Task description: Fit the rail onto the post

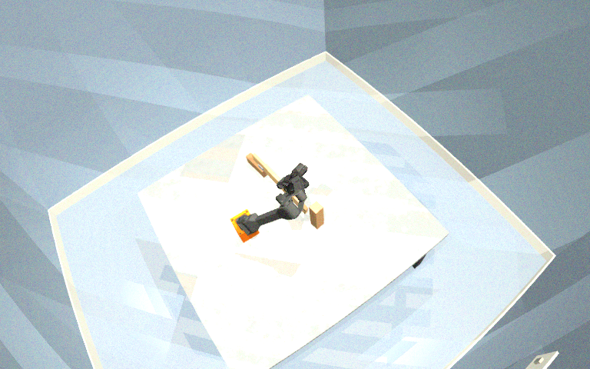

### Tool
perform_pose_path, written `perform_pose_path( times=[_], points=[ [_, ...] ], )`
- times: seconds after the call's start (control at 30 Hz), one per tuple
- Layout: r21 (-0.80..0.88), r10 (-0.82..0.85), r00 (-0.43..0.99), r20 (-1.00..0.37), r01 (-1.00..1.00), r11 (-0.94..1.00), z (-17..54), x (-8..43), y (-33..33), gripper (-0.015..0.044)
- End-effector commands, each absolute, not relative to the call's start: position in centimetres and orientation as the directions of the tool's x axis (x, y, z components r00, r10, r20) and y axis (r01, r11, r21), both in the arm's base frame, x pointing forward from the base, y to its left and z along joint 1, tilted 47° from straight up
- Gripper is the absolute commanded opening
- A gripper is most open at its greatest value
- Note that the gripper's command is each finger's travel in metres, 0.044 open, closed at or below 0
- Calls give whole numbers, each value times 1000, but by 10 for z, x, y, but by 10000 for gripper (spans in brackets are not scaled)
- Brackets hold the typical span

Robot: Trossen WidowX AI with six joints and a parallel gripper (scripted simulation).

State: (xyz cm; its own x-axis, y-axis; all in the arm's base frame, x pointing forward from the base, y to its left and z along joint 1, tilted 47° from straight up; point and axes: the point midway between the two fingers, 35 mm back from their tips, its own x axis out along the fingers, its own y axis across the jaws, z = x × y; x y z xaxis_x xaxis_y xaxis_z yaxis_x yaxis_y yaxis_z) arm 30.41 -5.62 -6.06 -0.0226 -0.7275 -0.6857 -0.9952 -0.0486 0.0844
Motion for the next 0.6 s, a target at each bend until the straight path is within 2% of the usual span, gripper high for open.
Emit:
perform_pose_path(
  times=[0.0,0.07,0.3,0.57],
  points=[
    [89,-730,-23,-683,-995,-52,-61,303,-57,99],
    [89,-730,-23,-683,-995,-52,-61,303,-57,46],
    [89,-730,-23,-683,-995,-52,-61,303,-57,0],
    [89,-730,-23,-683,-995,-52,-61,303,-57,0]
  ],
)
